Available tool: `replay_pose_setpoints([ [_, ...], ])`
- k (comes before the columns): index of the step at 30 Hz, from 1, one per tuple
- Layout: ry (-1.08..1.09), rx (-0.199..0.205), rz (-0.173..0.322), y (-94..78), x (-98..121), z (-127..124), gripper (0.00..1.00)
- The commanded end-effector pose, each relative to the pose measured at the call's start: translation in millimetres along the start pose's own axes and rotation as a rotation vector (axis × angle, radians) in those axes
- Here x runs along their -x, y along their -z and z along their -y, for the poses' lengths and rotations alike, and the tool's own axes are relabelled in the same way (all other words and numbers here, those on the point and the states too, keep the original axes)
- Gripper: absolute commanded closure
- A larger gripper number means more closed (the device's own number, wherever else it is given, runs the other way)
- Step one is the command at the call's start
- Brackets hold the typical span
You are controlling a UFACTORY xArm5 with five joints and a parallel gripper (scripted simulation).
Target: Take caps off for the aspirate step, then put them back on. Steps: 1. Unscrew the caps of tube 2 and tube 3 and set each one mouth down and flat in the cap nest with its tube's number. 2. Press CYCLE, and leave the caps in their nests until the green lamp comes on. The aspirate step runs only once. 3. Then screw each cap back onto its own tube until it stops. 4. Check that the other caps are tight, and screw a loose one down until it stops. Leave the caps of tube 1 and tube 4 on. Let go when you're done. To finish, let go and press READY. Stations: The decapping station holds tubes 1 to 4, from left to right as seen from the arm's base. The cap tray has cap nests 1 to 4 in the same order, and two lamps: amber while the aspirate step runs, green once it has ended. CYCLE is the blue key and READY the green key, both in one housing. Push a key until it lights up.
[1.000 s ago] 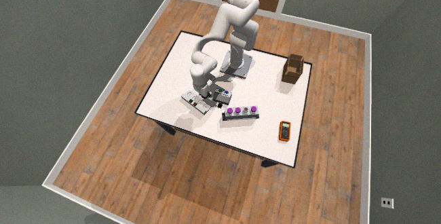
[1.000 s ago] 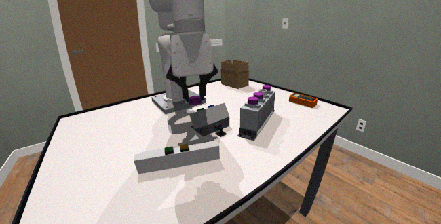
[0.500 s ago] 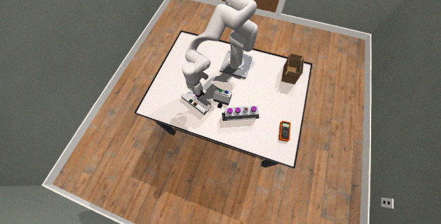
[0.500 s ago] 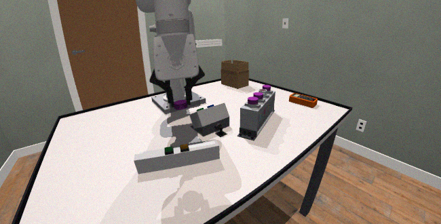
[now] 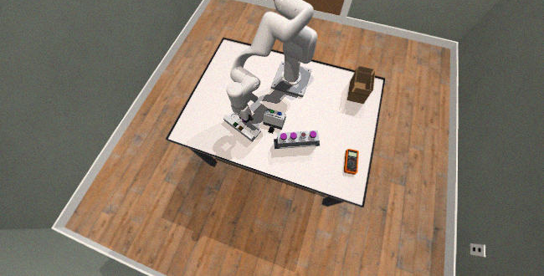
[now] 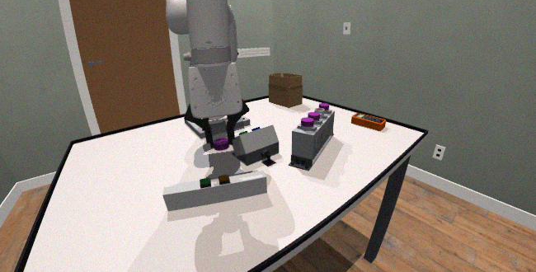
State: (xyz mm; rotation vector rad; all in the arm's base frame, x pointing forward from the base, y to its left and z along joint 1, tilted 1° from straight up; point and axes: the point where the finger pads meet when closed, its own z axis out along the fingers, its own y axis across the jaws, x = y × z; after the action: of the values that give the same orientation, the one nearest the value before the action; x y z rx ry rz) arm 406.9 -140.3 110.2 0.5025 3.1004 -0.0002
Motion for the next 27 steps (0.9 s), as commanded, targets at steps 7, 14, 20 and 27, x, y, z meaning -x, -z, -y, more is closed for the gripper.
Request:
replay_pose_setpoints([
  [7,0.0,-0.009,0.007,-47.6,4,1,1.0],
  [14,0.0,-0.009,0.007,-82.7,5,1,1.0],
  [20,0.0,-0.009,0.007,-85.7,5,1,1.0],
  [27,0.0,-0.009,0.007,-85.7,5,1,1.0],
])
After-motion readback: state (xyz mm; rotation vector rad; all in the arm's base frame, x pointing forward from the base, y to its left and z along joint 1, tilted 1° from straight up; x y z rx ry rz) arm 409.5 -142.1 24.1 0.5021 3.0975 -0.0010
